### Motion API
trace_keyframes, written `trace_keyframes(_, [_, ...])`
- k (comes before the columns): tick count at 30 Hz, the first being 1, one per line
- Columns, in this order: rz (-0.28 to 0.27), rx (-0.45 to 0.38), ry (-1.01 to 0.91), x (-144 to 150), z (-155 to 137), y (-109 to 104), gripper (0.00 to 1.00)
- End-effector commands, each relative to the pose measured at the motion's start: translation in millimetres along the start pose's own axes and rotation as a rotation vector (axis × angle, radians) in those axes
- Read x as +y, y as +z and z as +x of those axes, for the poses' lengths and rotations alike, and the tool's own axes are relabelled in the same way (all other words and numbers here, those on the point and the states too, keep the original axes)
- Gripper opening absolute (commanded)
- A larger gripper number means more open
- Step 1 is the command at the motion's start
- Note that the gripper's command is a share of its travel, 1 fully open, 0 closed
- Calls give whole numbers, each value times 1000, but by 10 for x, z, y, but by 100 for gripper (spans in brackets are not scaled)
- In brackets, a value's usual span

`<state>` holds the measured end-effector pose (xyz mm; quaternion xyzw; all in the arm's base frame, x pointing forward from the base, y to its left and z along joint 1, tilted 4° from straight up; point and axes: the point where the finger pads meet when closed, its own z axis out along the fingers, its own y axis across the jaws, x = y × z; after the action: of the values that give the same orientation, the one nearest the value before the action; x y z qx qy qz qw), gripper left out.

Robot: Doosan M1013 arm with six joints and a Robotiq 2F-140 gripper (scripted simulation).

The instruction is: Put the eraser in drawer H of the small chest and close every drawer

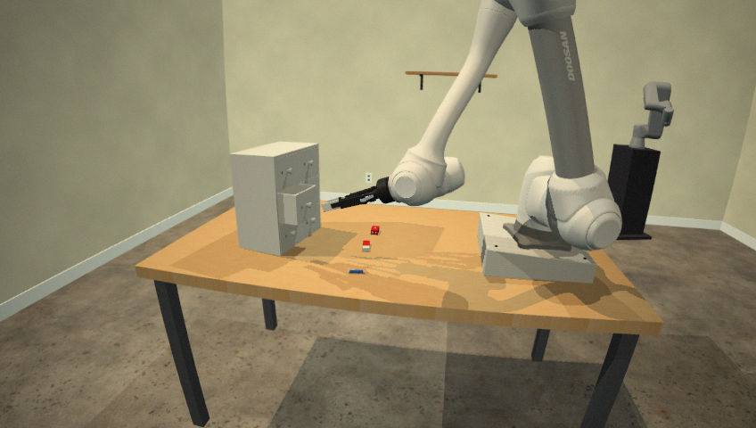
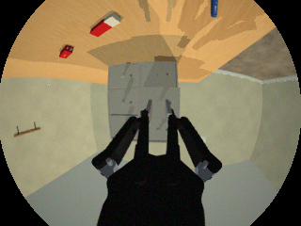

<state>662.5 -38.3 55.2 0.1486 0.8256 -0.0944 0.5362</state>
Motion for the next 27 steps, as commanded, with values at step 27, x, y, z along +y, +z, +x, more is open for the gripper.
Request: trace_keyframes(27, [1,65,0,-3,-45,-482,20])
